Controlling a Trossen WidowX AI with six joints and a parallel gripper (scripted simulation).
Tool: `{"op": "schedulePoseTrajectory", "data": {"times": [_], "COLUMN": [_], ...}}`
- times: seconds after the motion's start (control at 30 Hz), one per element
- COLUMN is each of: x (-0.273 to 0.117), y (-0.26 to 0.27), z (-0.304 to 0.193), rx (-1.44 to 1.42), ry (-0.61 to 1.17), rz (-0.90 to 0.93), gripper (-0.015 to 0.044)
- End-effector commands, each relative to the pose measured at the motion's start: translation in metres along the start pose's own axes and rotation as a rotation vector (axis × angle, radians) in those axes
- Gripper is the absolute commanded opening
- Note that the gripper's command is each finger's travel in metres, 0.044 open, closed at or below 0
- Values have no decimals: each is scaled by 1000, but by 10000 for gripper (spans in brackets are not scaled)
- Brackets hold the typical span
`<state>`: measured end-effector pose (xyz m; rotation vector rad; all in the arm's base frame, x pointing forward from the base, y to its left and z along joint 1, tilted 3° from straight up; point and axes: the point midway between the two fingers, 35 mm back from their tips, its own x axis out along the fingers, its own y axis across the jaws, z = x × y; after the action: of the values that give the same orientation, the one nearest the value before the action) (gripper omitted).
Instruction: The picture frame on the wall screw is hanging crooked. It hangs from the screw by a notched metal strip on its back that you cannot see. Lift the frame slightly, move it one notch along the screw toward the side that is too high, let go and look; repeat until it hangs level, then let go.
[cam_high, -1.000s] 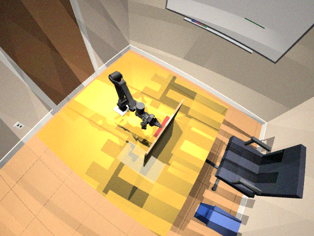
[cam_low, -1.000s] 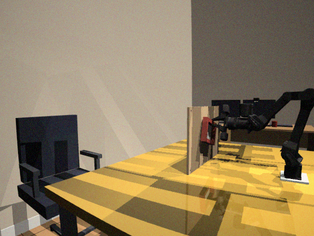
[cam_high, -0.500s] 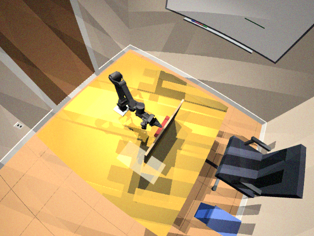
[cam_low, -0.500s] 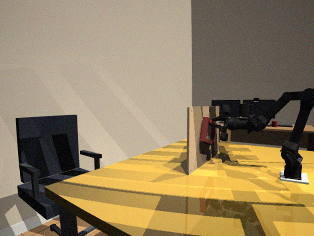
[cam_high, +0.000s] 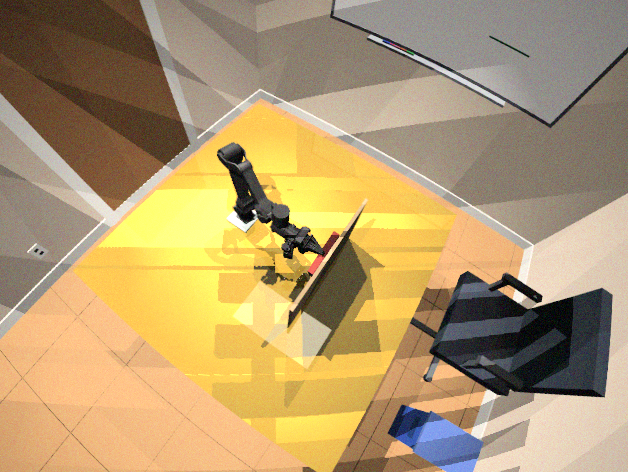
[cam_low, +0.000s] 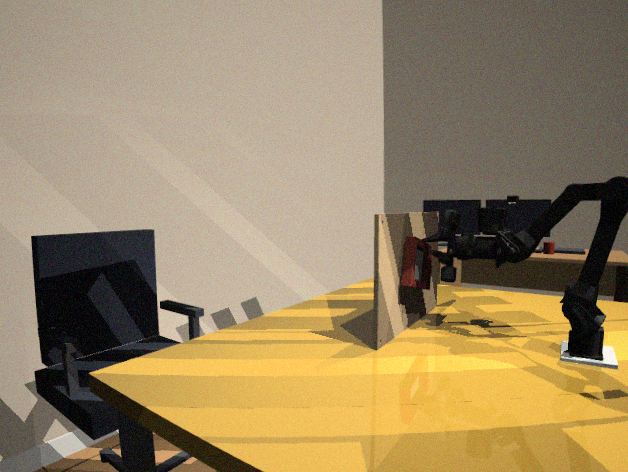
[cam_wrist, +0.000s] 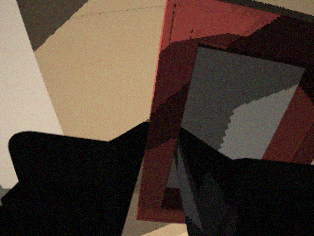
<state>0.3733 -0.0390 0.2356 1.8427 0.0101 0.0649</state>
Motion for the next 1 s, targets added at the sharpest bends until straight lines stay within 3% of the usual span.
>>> {"op": "schedulePoseTrajectory", "data": {"times": [0.0, 0.97], "x": [0, 0], "y": [0, -1], "z": [0, -1], "rx": [-20, -162], "ry": [-3, -4], "rz": [3, 2], "gripper": [0, 0]}}
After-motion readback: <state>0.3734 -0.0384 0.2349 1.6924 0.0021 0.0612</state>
